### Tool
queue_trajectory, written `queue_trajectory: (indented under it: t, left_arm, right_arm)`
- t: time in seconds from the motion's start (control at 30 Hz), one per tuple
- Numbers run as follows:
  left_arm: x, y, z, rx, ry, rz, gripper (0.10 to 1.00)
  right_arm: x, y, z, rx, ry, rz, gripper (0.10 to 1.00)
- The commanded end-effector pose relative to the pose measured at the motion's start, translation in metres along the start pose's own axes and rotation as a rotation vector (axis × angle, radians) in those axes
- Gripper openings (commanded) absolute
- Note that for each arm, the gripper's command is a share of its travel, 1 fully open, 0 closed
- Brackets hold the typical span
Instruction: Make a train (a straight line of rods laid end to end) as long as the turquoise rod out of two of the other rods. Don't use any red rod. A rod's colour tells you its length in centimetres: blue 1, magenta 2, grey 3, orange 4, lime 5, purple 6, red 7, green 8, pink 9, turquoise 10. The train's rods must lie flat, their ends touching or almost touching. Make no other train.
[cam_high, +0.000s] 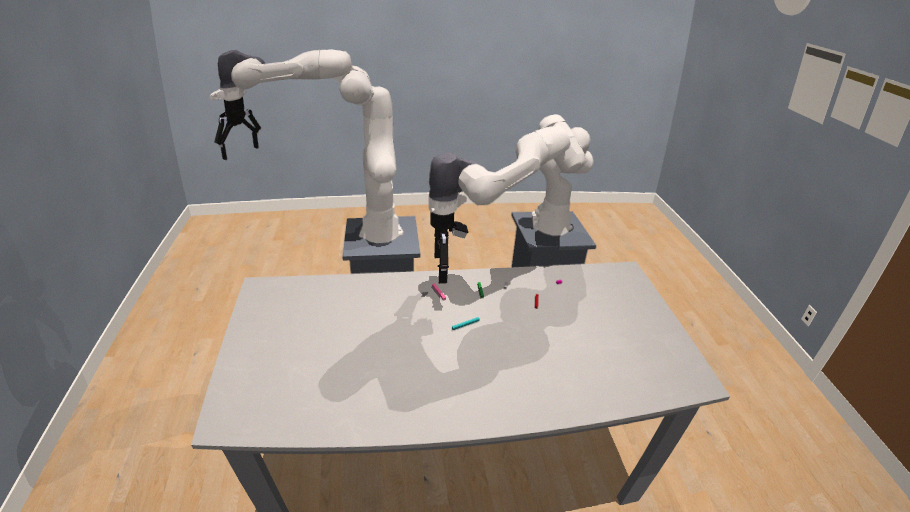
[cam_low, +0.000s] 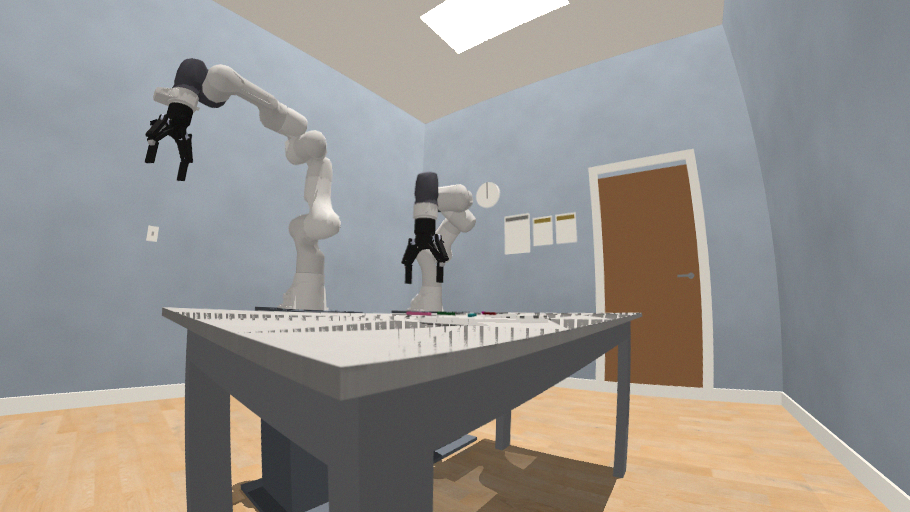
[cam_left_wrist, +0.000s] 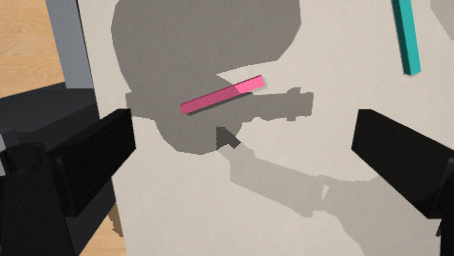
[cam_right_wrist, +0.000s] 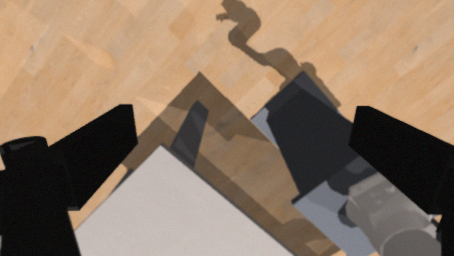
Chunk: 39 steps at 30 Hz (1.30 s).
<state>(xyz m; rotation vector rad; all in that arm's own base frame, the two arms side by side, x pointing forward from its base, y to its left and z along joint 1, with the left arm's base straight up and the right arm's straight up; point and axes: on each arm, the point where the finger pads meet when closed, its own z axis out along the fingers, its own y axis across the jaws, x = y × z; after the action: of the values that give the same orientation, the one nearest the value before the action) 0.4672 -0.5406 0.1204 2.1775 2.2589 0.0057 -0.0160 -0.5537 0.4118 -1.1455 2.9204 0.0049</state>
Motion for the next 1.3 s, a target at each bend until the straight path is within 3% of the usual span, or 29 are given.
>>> queue_trajectory:
  t: [0.0,0.2,0.37,0.43,0.57,0.73,0.93,1.0,1.07,1.27]
  left_arm:
    - [0.0,-0.001,0.001,0.005,0.0,-0.005,1.0]
    - [0.002,-0.001,-0.001,0.007,-0.001,-0.001,1.0]
    - [0.031,0.0,-0.017,0.023,-0.018,0.043,1.0]
    - [0.031,0.0,-0.017,0.023,-0.018,0.043,1.0]
    - [0.085,0.0,-0.032,0.043,-0.035,0.088,1.0]
    - [0.147,-0.002,-0.034,0.056,-0.043,0.1,1.0]
    - [0.23,-0.005,-0.025,0.061,-0.043,0.069,1.0]
    - [0.23,-0.005,-0.025,0.061,-0.043,0.069,1.0]
    - [0.275,-0.009,-0.017,0.057,-0.04,0.037,1.0]
    - [0.354,-0.017,-0.001,0.04,-0.029,-0.037,1.0]
  right_arm:
    - [0.002,0.001,-0.001,0.001,0.005,-0.005,1.0]
    - [0.002,0.001,-0.001,0.001,0.005,-0.005,1.0]
    - [0.002,0.001,-0.001,0.001,0.005,-0.005,1.0]
    - [0.002,0.001,-0.001,0.001,0.005,-0.005,1.0]
    - [0.002,0.001,-0.001,0.001,0.005,-0.005,1.0]
    - [0.002,0.001,-0.001,0.001,0.005,-0.005,1.0]
    - [0.002,0.001,-0.001,0.001,0.005,-0.005,1.0]
    - [0.002,0.001,-0.001,0.001,0.005,-0.005,1.0]
    - [0.002,0.001,-0.001,0.001,0.005,-0.005,1.0]
    - [0.002,0.001,-0.001,0.001,0.005,-0.005,1.0]
